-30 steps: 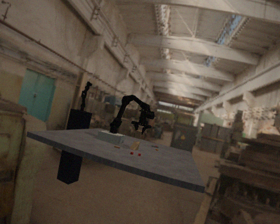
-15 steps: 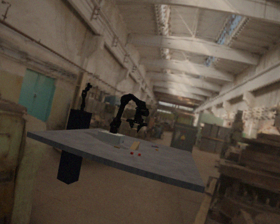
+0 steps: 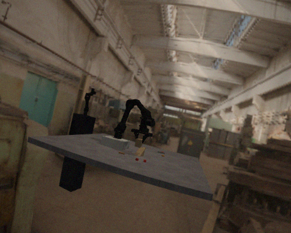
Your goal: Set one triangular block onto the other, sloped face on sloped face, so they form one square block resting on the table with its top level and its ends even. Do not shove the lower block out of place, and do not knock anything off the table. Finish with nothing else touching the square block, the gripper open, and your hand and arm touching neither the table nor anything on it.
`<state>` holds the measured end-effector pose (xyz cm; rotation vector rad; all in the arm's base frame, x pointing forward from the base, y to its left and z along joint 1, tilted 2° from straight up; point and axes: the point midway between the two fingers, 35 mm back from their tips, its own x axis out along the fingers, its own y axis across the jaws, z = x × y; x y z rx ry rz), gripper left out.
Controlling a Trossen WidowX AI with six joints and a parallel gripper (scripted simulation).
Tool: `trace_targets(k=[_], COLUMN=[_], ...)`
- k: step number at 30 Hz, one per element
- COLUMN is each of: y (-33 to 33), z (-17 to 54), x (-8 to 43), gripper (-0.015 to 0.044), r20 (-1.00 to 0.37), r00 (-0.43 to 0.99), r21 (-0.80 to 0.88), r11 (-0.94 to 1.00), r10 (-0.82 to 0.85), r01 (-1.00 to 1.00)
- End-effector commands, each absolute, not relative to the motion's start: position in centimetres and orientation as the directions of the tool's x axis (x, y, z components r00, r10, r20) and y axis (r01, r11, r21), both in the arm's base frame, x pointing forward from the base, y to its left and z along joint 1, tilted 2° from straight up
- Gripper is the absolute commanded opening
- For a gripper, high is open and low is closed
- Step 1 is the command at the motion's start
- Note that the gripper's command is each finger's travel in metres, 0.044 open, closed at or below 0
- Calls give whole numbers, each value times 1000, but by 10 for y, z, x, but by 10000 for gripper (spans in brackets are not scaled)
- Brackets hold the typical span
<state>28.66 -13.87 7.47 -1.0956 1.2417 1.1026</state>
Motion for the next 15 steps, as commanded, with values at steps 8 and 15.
trace_targets(k=[8,15], y=[-125,-115], z=[44,22], x=[287,289], gripper=[0,0], r20=[-1000,-1000], r00=[16,16], r21=[-13,-13], r11=[144,144], r10=[24,25], r01=[-990,-990])
